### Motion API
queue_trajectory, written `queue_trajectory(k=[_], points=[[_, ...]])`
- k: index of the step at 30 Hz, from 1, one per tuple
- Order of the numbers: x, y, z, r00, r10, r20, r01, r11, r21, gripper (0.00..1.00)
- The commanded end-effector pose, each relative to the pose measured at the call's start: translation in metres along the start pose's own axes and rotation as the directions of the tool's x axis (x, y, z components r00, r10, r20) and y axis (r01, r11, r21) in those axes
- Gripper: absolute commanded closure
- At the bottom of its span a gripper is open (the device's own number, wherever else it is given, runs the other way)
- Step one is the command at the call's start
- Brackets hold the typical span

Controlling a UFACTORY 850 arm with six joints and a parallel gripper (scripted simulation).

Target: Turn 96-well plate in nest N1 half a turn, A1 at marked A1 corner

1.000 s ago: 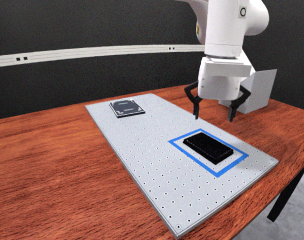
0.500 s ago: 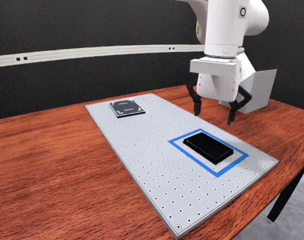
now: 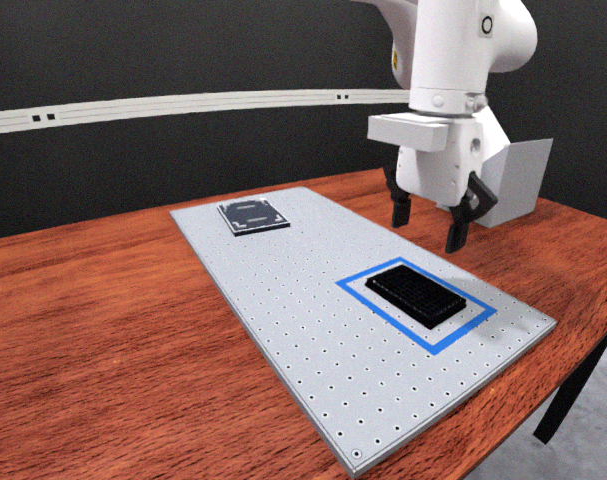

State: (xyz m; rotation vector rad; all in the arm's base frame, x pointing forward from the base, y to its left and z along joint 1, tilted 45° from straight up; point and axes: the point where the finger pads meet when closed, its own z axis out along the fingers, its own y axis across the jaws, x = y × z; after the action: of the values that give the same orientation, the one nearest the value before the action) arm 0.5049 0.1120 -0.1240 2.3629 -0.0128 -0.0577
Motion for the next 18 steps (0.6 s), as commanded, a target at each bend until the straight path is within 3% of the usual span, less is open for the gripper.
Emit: queue_trajectory(k=[1,11,13,18], points=[[0.0007,-0.0002,0.0078,0.99,0.141,-0.01,-0.141,0.99,0.001,0.0],[0.0007,-0.0001,0.0079,0.889,0.457,-0.009,-0.457,0.889,0.004,0.0],[0.0007,-0.0001,0.0079,0.889,0.457,-0.009,-0.457,0.889,0.004,0.0],[0.0007,-0.0001,0.0079,0.801,0.599,-0.009,-0.599,0.801,0.005,0.0]])
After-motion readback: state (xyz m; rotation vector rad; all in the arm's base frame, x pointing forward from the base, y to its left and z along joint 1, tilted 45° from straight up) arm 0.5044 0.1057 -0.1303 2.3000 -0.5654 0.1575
